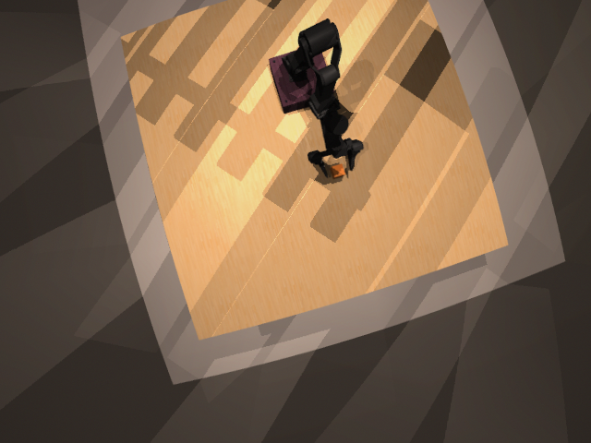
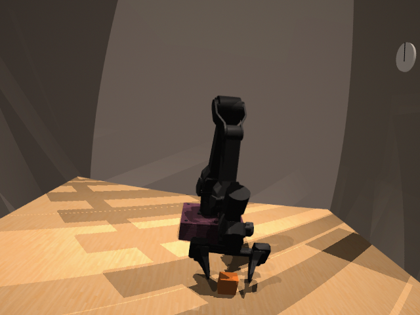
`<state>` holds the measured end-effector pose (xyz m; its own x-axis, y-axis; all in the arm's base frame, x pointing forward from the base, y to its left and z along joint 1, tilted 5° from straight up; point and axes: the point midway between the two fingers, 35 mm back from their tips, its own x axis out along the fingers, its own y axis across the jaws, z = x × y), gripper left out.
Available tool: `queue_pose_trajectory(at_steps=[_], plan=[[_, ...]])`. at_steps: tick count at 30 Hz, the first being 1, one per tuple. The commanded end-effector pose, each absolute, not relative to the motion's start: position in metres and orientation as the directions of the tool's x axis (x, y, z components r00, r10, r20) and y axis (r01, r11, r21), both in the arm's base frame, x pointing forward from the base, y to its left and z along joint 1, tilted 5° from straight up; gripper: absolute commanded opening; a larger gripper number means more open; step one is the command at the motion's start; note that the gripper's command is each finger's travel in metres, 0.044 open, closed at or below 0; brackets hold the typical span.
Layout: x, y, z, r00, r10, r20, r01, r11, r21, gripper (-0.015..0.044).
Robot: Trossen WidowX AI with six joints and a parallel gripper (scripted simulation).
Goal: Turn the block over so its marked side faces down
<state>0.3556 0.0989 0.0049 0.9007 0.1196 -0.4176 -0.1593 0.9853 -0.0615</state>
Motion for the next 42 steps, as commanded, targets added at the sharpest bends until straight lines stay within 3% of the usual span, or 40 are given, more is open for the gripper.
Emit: queue_pose_trajectory(at_steps=[1, 9, 16, 24, 39, 42], plan=[[0.355, 0.099, 0.005, 0.902, 0.118, -0.416, -0.158, 0.985, -0.065, 0.0440], [0.357, 0.099, 0.005, 0.896, 0.116, -0.429, -0.157, 0.986, -0.062, 0.0440], [0.366, 0.106, 0.022, 0.795, 0.090, -0.599, -0.141, 0.989, -0.038, 0.0440], [0.336, 0.100, 0.066, 0.615, 0.047, -0.787, -0.156, 0.986, -0.063, 0.0440], [0.332, 0.099, 0.071, 0.595, 0.042, -0.803, -0.157, 0.985, -0.065, 0.0440], [0.341, 0.101, 0.074, 0.534, 0.029, -0.845, -0.160, 0.985, -0.067, 0.0440]])
